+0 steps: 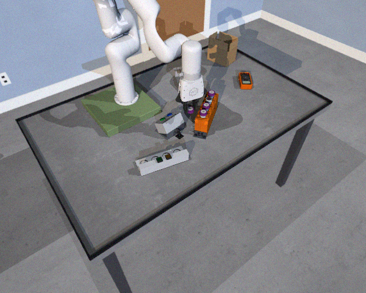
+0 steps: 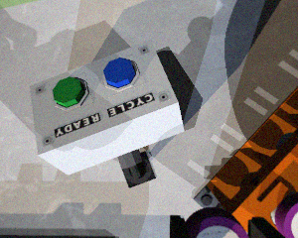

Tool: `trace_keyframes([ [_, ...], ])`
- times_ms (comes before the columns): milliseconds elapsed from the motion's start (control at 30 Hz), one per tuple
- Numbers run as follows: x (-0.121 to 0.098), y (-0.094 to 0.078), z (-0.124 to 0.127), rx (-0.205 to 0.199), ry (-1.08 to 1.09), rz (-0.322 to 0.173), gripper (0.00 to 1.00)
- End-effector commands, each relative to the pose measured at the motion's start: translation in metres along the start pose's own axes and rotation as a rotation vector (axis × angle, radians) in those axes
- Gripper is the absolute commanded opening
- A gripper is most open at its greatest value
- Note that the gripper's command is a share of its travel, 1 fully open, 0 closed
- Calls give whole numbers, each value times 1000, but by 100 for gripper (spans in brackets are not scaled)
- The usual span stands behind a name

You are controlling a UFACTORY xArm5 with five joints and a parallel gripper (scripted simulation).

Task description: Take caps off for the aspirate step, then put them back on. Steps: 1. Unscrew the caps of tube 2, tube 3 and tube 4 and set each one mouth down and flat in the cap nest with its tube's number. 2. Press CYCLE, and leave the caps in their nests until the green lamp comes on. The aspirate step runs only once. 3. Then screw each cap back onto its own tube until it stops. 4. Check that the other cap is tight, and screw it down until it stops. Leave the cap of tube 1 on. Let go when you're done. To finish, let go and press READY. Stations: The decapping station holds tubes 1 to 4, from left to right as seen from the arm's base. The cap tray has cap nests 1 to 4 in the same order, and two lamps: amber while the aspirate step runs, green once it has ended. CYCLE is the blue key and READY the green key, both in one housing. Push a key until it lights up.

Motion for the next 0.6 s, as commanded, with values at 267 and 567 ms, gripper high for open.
trace_keyframes([
  [267,-30,1,-74,-2,5,-4,0],
  [567,-47,1,-119,-2,5,-4,0],
])
Point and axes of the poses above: the point where the finger pads meet when closed, its own y axis back along the fingers, its own z axis across the jaws, x = y × z, the point moved 9 cm from there along y, back along the fingers, and after that the axes turned 9 degrees about y, right-handed, at the moved point
